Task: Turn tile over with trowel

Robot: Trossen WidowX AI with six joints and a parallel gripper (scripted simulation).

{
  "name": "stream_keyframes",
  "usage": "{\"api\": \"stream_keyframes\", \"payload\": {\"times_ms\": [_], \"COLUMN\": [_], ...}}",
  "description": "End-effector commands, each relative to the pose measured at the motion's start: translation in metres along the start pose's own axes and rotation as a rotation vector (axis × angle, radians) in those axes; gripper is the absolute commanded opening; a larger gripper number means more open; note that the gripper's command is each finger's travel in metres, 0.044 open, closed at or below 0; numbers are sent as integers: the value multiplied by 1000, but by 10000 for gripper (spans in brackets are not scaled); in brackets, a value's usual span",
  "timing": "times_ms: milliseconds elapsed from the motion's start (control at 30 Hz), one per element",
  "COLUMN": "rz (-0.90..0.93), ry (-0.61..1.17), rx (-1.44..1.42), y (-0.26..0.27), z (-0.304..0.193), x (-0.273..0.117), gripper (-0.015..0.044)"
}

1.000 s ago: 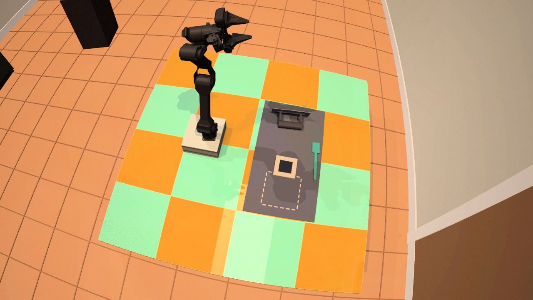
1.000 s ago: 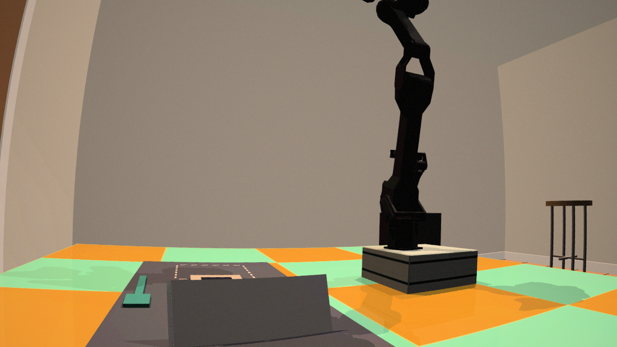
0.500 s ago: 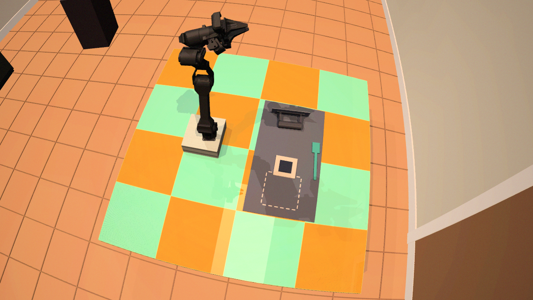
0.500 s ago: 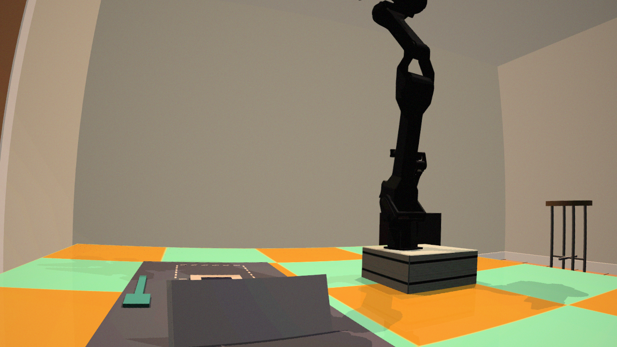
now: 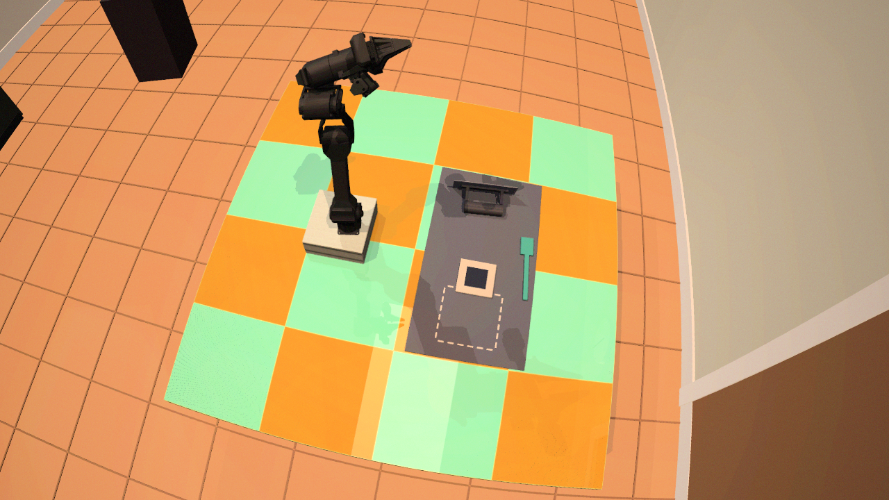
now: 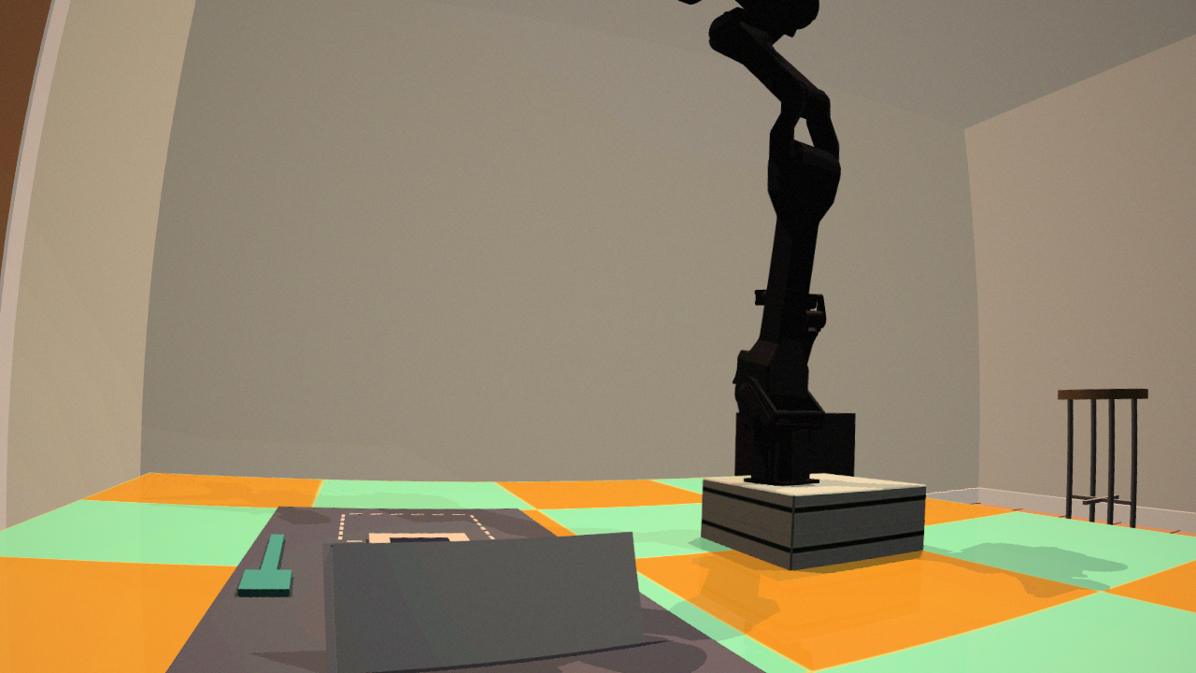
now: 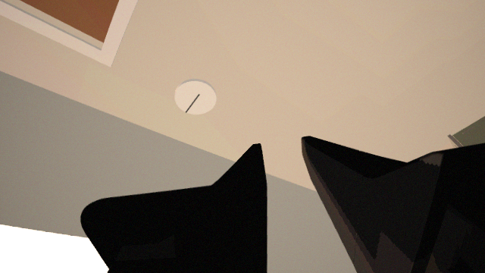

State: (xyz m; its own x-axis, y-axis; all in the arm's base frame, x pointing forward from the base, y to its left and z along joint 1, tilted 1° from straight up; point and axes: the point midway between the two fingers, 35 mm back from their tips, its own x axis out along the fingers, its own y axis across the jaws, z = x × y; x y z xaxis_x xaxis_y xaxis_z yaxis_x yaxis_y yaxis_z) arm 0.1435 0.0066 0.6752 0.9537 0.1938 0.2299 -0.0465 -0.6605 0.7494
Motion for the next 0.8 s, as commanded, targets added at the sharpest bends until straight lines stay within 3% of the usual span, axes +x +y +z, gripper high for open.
{"api": "stream_keyframes", "payload": {"times_ms": [0, 767], "rz": [-5, -70], "ry": [34, 226], "rx": [90, 467], "y": [5, 26], "z": [2, 4], "x": [-1, 0], "gripper": [100, 100]}}
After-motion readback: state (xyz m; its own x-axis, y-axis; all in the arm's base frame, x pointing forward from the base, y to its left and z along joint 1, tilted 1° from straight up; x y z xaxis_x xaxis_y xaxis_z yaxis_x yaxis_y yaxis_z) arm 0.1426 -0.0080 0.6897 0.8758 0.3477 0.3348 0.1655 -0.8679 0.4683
